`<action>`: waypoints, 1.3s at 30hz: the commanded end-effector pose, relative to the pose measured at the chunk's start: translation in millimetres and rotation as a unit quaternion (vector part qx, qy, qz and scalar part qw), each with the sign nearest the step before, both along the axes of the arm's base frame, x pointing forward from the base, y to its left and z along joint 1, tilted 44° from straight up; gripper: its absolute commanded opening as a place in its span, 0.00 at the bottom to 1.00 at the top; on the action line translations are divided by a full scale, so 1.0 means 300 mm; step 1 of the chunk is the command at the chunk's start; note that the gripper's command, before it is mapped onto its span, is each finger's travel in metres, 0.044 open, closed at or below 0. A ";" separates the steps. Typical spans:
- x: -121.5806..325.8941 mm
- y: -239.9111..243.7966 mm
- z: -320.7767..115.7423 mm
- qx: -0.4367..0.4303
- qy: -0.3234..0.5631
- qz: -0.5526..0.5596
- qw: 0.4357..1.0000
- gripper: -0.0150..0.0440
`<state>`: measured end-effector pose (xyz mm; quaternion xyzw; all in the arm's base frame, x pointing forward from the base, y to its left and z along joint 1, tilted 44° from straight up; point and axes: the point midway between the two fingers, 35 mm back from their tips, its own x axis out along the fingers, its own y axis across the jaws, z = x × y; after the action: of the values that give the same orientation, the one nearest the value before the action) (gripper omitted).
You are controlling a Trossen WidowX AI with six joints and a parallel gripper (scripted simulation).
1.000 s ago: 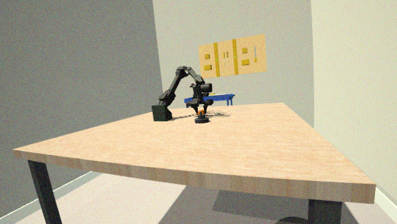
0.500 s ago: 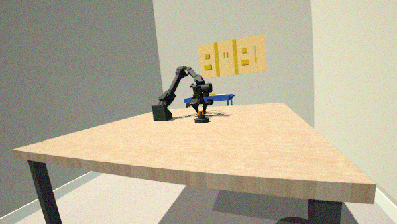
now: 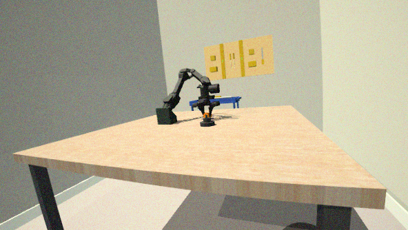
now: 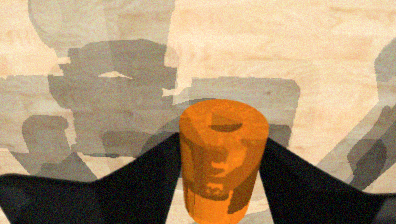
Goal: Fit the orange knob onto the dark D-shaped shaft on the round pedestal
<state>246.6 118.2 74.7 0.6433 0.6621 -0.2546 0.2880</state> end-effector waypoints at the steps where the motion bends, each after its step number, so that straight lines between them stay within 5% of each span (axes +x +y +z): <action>1: 0.001 0.003 0.016 -0.036 -0.001 -0.002 0.999 0.56; 39: -0.006 0.078 0.137 -0.355 -0.014 -0.012 0.935 0.56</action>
<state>244.7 138.9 113.1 0.5215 0.5311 -0.4533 0.4903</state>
